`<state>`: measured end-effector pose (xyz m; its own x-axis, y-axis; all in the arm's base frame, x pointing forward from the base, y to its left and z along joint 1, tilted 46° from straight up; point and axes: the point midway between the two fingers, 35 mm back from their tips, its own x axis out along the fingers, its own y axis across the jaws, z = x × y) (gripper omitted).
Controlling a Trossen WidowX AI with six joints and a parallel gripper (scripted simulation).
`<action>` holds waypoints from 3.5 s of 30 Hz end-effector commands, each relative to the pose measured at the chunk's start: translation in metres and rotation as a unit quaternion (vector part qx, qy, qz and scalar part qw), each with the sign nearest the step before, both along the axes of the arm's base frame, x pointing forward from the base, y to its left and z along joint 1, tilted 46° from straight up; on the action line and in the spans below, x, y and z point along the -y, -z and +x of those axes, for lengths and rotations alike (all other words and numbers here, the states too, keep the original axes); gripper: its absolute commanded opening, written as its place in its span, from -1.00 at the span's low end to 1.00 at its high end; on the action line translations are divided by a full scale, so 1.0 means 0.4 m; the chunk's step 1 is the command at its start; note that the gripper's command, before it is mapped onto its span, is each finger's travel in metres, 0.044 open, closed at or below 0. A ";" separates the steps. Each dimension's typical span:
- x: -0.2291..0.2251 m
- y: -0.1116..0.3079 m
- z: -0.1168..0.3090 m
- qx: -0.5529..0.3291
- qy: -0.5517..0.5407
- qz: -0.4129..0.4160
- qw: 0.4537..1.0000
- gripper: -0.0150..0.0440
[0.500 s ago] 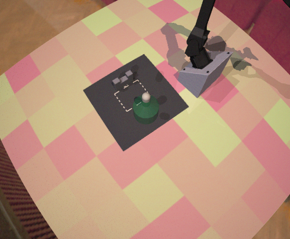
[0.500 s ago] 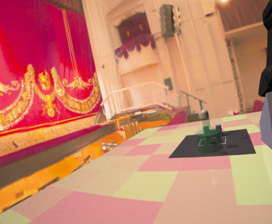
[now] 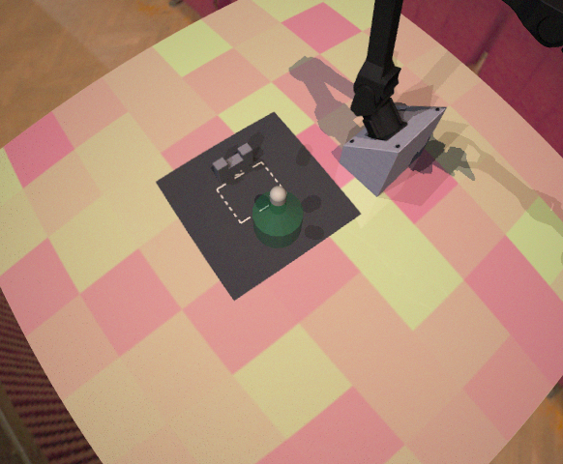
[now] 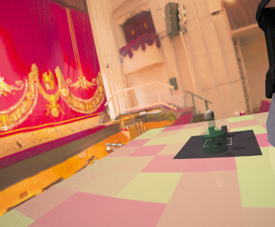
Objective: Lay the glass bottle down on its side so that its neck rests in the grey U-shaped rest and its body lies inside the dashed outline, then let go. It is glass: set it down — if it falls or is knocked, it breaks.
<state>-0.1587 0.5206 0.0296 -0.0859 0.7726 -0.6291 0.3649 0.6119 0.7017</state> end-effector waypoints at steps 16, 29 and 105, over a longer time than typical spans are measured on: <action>0.278 0.056 0.677 0.473 -0.193 -0.313 0.800 1.00; 0.633 0.024 0.944 0.470 -0.461 -0.536 0.528 1.00; 1.191 -0.088 1.057 0.097 -0.805 -0.440 0.387 -0.08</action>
